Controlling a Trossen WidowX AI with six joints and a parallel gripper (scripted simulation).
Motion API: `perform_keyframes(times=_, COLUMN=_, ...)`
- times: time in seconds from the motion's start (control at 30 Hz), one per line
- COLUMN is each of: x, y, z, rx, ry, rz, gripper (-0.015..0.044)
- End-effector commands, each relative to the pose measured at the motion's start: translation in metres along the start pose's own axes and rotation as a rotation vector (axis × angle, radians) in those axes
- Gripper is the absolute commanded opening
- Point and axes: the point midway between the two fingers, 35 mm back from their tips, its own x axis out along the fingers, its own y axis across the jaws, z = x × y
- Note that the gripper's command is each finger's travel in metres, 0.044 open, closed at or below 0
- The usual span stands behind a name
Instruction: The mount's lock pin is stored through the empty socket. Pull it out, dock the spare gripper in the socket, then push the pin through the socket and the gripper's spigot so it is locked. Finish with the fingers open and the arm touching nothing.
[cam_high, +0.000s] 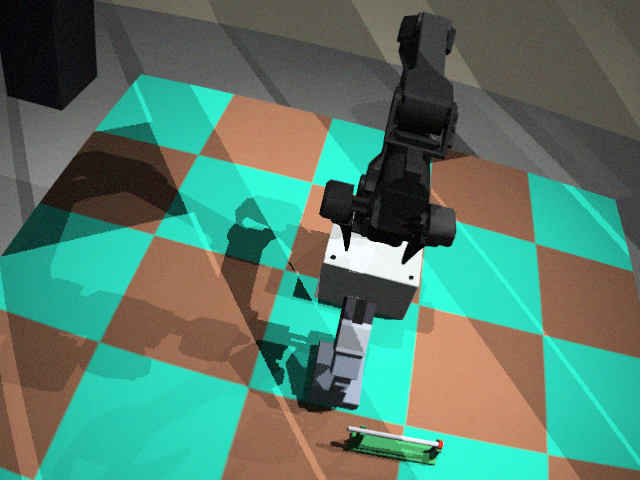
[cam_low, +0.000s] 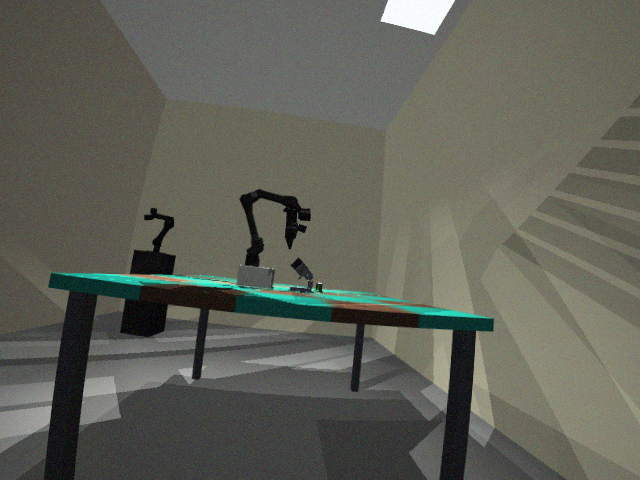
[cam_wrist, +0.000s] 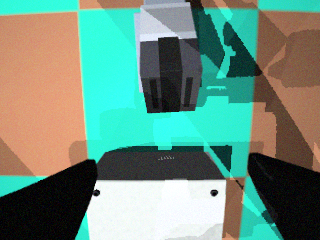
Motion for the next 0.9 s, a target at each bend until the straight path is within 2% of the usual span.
perform_keyframes(times=0.0, x=0.000, y=0.018, z=0.005, rx=-0.003, ry=0.000, rz=0.002, gripper=0.0335)
perform_keyframes(times=0.2, x=-0.003, y=0.076, z=0.010, rx=-0.002, ry=-0.001, rz=0.007, gripper=0.0180)
perform_keyframes(times=0.33, x=-0.005, y=0.107, z=0.010, rx=-0.003, ry=0.011, rz=0.011, gripper=0.0180)
perform_keyframes(times=0.5, x=-0.004, y=0.109, z=0.016, rx=-0.059, ry=0.012, rz=0.002, gripper=0.0180)
perform_keyframes(times=0.87, x=0.036, y=0.113, z=0.127, rx=-1.011, ry=0.106, rz=-0.129, gripper=0.0180)
